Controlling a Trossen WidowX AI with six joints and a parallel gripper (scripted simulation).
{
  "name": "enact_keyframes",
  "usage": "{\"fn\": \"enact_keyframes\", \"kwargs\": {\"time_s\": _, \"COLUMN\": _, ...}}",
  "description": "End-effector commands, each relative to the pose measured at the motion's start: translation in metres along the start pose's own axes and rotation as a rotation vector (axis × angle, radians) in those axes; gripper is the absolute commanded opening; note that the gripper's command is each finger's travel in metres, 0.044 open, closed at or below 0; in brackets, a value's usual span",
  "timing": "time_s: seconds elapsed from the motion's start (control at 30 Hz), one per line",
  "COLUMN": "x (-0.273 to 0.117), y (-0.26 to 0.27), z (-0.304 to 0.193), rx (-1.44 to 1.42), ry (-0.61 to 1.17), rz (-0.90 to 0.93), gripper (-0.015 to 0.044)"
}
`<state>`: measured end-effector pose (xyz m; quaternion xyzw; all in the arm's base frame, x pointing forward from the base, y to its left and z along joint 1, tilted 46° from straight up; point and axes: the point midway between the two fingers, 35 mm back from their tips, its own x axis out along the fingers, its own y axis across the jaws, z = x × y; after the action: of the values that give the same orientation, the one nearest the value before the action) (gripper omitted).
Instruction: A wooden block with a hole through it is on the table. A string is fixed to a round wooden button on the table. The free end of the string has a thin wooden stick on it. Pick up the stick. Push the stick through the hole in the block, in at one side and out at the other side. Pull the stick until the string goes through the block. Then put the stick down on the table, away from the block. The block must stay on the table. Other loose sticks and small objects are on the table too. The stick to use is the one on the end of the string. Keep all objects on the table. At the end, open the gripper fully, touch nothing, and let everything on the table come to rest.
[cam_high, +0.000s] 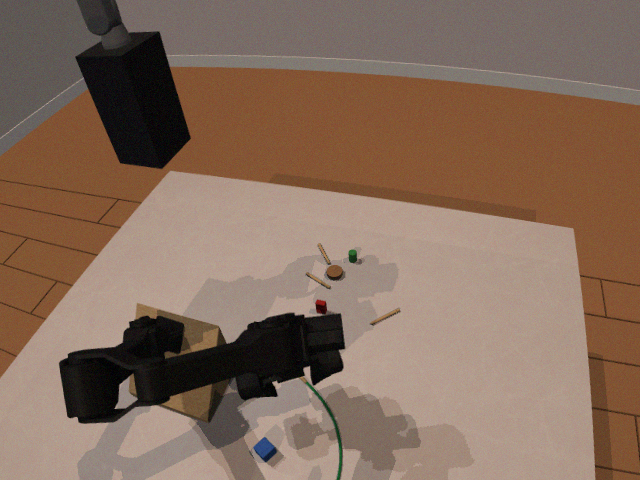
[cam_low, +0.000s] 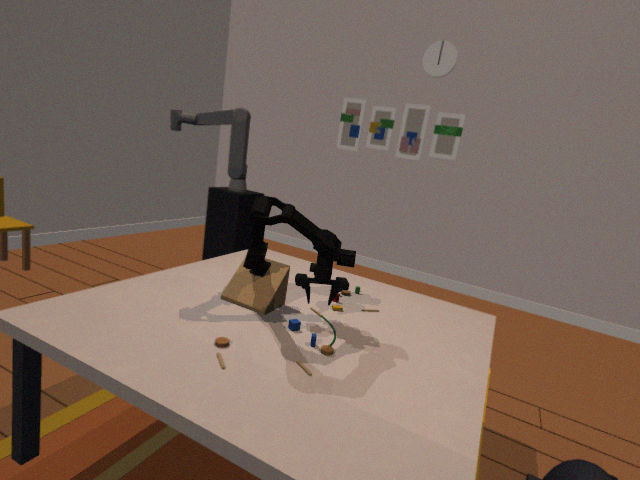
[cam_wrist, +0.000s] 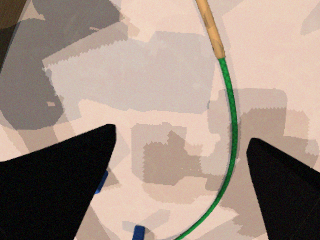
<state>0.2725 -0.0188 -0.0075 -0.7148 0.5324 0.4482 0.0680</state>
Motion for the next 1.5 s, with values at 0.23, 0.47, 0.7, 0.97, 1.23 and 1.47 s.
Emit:
{"fn": "enact_keyframes", "kwargs": {"time_s": 0.23, "x": 0.0044, "y": -0.024, "z": 0.0455, "rx": -0.452, "ry": 0.005, "rz": 0.015, "gripper": 0.044}}
{"fn": "enact_keyframes", "kwargs": {"time_s": 0.47, "x": 0.0044, "y": -0.024, "z": 0.0455, "rx": -0.452, "ry": 0.005, "rz": 0.015, "gripper": 0.0387}}
{"fn": "enact_keyframes", "kwargs": {"time_s": 0.7, "x": 0.0044, "y": -0.024, "z": 0.0455, "rx": -0.452, "ry": 0.005, "rz": 0.015, "gripper": 0.0204}}
{"fn": "enact_keyframes", "kwargs": {"time_s": 0.97, "x": 0.0044, "y": -0.024, "z": 0.0455, "rx": -0.452, "ry": 0.005, "rz": 0.015, "gripper": 0.0123}}
{"fn": "enact_keyframes", "kwargs": {"time_s": 1.23, "x": 0.0047, "y": -0.024, "z": 0.0455, "rx": -0.452, "ry": 0.005, "rz": 0.015, "gripper": 0.0123}}
{"fn": "enact_keyframes", "kwargs": {"time_s": 1.47, "x": 0.0132, "y": -0.0248, "z": 0.0453, "rx": -0.452, "ry": 0.005, "rz": 0.014, "gripper": 0.0123}}
